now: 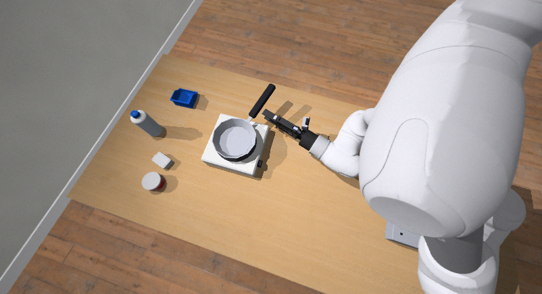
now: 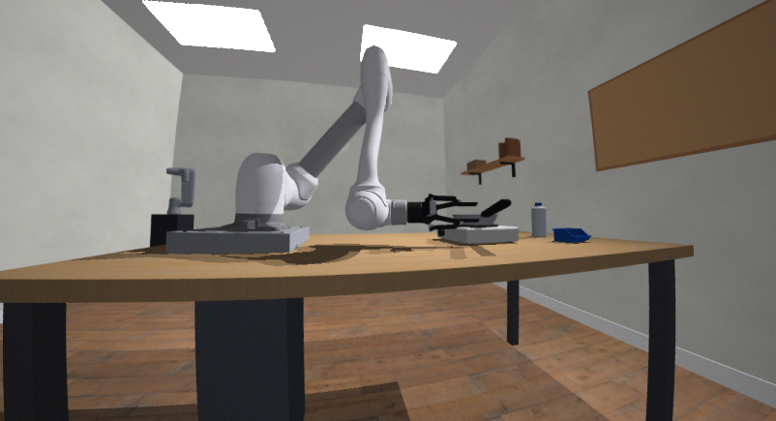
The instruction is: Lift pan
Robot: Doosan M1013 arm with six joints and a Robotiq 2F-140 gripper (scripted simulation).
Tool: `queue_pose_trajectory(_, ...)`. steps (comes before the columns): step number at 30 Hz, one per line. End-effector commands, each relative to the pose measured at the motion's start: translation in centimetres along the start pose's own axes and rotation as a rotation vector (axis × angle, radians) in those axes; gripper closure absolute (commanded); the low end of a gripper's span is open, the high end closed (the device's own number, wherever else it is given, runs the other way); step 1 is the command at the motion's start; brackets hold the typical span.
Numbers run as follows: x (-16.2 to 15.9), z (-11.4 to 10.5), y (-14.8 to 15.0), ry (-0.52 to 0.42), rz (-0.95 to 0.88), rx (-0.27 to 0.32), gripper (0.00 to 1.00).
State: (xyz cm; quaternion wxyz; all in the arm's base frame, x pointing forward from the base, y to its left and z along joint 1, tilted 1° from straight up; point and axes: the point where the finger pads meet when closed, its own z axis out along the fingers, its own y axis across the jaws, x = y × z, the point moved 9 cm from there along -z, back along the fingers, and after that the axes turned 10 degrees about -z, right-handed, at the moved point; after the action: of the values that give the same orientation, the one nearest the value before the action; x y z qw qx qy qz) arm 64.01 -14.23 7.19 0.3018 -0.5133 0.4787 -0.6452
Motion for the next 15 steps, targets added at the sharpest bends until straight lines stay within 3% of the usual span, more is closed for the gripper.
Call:
queue_pose_trajectory(1,0.0,0.5,0.0,0.0,0.0,0.001,0.59)
queue_pose_trajectory(15,0.0,2.4,0.0,0.0,0.0,0.001,0.59)
